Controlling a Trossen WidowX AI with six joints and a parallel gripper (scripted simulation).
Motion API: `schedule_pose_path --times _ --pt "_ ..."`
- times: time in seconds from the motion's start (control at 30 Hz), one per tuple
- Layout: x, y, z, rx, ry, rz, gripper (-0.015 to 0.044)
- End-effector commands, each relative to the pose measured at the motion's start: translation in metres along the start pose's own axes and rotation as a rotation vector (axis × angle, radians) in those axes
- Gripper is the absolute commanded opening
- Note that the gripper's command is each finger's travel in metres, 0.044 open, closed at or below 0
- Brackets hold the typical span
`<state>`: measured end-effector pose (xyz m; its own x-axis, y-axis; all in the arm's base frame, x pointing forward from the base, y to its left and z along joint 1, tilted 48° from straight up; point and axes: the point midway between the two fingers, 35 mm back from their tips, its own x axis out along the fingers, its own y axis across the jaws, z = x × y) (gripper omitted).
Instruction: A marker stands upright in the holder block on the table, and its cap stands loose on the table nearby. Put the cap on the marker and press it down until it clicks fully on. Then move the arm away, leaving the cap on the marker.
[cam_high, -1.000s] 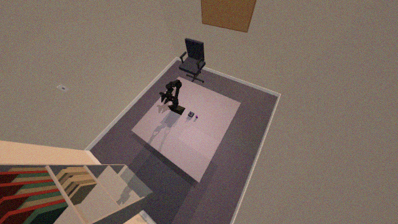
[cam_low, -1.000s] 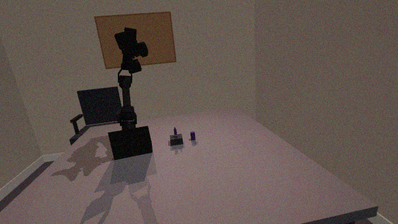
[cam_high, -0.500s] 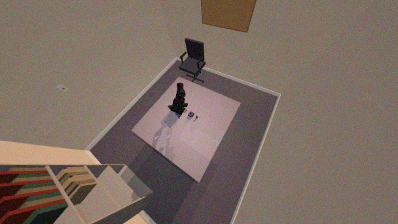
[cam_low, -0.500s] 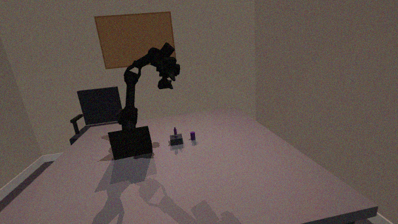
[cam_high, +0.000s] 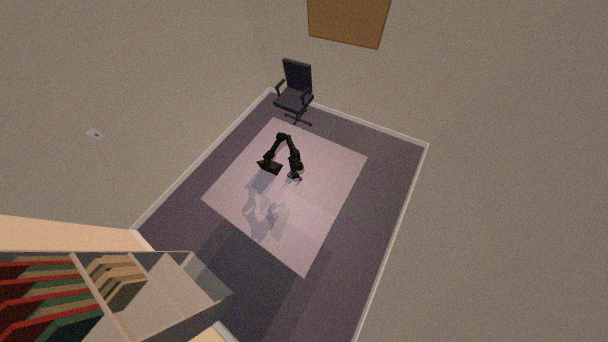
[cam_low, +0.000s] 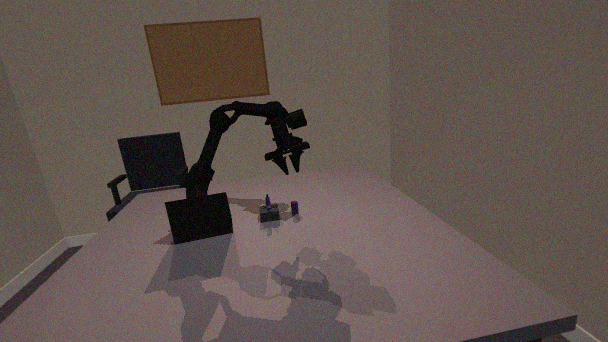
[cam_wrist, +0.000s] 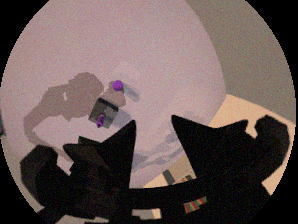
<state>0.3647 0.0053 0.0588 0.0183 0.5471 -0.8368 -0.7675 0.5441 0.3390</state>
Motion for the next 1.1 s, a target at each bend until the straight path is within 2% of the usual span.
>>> schedule_pose_path --times 0.0,0.07,0.3,0.43,1.07 --pt "0.042 0.038 0.039 -0.066 -0.061 0.211 0.0243" --pt "0.053 0.051 0.049 -0.079 -0.080 0.273 0.0243" --pt "0.058 0.052 0.045 -0.080 -0.082 0.281 0.0243" --pt "0.089 0.061 0.047 -0.080 -0.083 0.282 0.0243" --pt "0.114 0.067 0.048 -0.080 -0.083 0.282 0.0243"
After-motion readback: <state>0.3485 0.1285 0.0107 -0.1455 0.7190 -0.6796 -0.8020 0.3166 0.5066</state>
